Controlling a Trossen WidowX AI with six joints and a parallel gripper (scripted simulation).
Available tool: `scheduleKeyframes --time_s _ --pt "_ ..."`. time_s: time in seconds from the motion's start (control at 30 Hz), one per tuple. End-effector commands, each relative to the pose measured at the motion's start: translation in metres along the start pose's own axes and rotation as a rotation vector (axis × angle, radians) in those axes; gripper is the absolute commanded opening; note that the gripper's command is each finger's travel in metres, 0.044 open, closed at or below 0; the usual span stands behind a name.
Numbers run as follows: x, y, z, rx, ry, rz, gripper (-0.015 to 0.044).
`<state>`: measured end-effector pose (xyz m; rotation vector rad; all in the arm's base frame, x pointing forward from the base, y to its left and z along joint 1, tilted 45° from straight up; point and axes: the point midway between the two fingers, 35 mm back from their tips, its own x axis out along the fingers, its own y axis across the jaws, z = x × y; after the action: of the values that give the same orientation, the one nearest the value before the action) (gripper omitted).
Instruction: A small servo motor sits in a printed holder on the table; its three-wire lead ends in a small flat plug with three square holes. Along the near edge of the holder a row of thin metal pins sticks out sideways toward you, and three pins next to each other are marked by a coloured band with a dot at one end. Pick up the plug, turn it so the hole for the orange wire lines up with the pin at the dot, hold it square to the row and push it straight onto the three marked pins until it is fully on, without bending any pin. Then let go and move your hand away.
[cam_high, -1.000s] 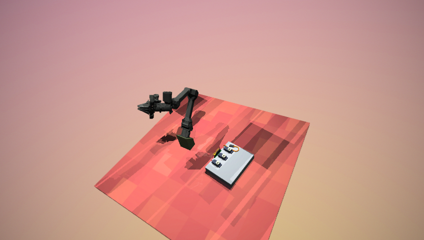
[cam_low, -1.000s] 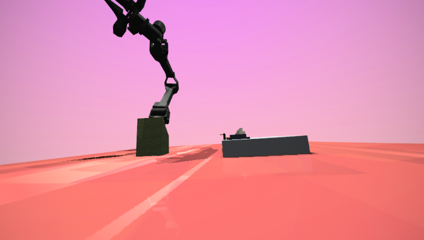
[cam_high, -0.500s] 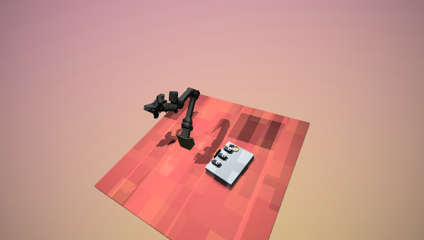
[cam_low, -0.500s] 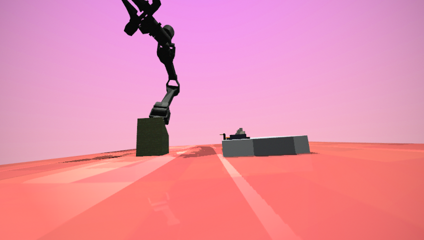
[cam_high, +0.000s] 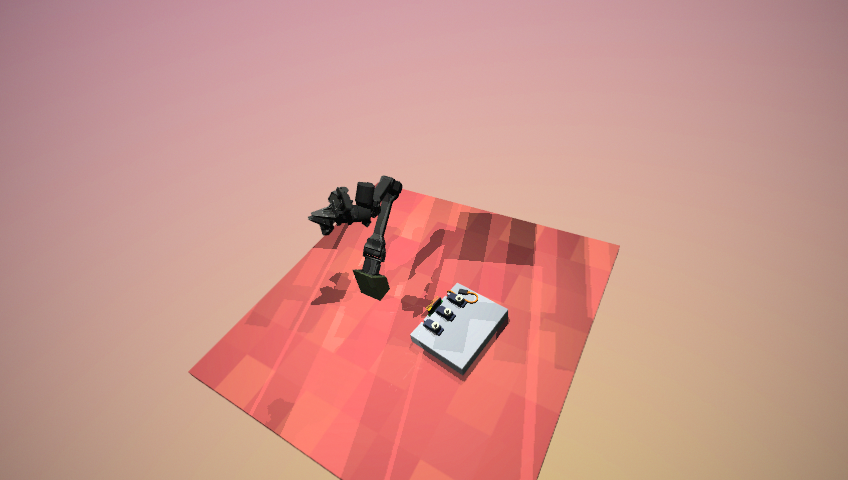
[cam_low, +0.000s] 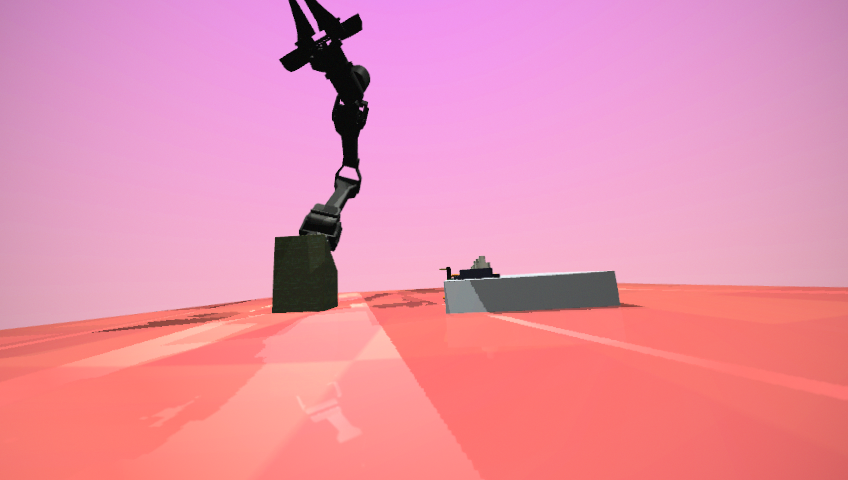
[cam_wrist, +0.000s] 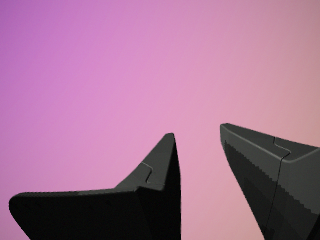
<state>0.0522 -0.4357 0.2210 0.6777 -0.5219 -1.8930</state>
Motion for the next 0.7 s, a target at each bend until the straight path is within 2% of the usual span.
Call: scheduleKeyframes --time_s 0.0,0.67 --pt "-0.015 0.014 -0.011 -0.042 0.043 0.057 0.0115" --pt "-0.087 0.070 -0.050 -0.189 0.199 0.321 0.0115"
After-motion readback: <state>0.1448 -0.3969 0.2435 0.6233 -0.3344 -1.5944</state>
